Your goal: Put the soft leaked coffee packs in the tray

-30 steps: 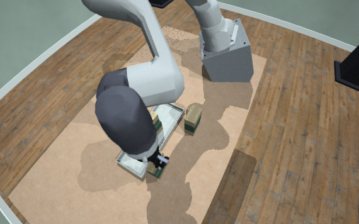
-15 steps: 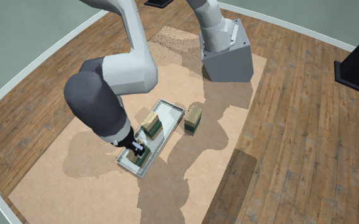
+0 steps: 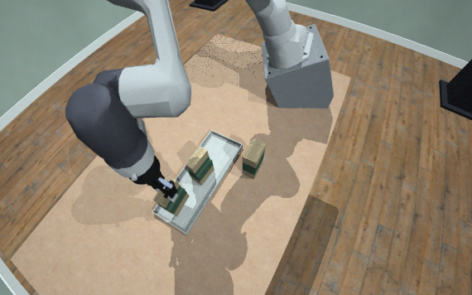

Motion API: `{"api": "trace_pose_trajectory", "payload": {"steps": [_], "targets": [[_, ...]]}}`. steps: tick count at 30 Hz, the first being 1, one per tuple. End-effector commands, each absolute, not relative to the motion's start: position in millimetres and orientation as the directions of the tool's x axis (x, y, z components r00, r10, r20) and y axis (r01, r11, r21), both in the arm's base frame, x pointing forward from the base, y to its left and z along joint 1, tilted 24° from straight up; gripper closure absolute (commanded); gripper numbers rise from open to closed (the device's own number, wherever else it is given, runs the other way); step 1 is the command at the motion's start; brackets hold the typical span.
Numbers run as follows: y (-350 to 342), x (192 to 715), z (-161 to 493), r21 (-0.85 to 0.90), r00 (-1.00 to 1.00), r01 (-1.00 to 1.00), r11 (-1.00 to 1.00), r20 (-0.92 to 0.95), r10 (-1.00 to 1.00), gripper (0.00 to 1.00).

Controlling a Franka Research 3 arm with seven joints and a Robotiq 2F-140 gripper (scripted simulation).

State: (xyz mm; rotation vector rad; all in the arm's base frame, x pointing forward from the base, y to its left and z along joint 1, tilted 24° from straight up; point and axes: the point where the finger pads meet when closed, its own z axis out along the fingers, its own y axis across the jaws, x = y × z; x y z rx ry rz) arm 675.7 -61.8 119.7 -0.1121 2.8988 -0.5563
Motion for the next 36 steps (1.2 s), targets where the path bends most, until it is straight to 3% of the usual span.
{"api": "trace_pose_trajectory", "payload": {"steps": [1,36], "targets": [[-58.0,677.6,122.8,-0.374,-0.976,-0.077,0.924,-0.162,-0.147,0.76],[-71.3,685.4,88.4,-0.374,-0.976,-0.077,0.924,-0.162,-0.147,0.76]]}}
